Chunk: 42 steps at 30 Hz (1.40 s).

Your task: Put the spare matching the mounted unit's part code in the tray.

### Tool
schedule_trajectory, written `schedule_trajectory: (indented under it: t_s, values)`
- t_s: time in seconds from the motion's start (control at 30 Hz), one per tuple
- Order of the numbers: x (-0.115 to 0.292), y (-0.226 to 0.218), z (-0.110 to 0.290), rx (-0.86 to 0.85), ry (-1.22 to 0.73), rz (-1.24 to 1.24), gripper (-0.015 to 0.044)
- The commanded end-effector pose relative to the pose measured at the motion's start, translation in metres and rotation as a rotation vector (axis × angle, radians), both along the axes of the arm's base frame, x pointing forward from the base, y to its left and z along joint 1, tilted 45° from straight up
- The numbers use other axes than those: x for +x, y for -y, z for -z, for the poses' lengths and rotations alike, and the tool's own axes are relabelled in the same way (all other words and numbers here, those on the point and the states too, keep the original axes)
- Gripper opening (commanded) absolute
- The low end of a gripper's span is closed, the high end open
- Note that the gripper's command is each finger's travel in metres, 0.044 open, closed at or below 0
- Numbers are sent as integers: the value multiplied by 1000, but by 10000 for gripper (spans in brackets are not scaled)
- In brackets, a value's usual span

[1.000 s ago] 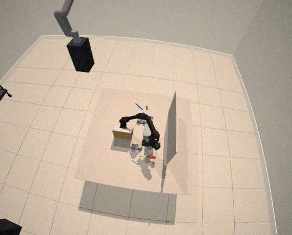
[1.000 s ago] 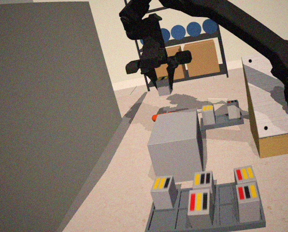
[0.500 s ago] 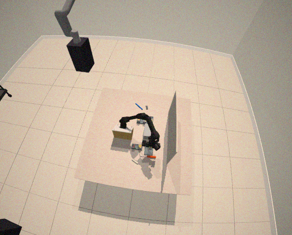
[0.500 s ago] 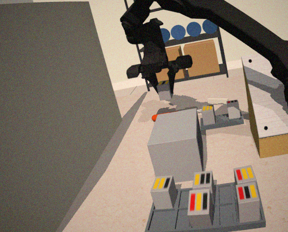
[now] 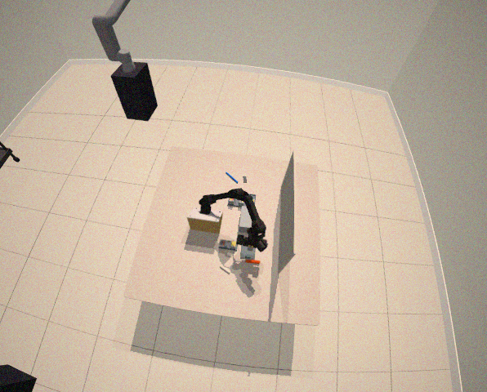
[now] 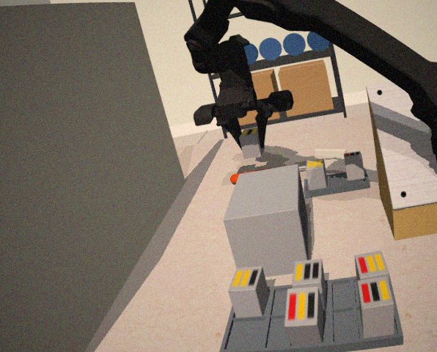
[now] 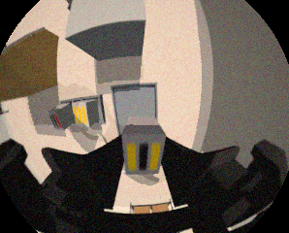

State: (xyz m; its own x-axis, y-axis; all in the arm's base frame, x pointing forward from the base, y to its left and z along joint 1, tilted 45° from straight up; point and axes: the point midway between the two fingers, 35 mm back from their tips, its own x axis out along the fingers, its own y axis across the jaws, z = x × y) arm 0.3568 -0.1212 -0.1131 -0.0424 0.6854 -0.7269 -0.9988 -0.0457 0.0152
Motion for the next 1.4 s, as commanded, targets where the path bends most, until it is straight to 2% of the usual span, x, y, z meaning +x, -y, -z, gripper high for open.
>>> schedule_trajectory:
  t_s: [0.0,1.37]
  values:
    - [-2,-4,3,8,-7,5,0]
    - [-6,-30,28,10,-7,4,0]
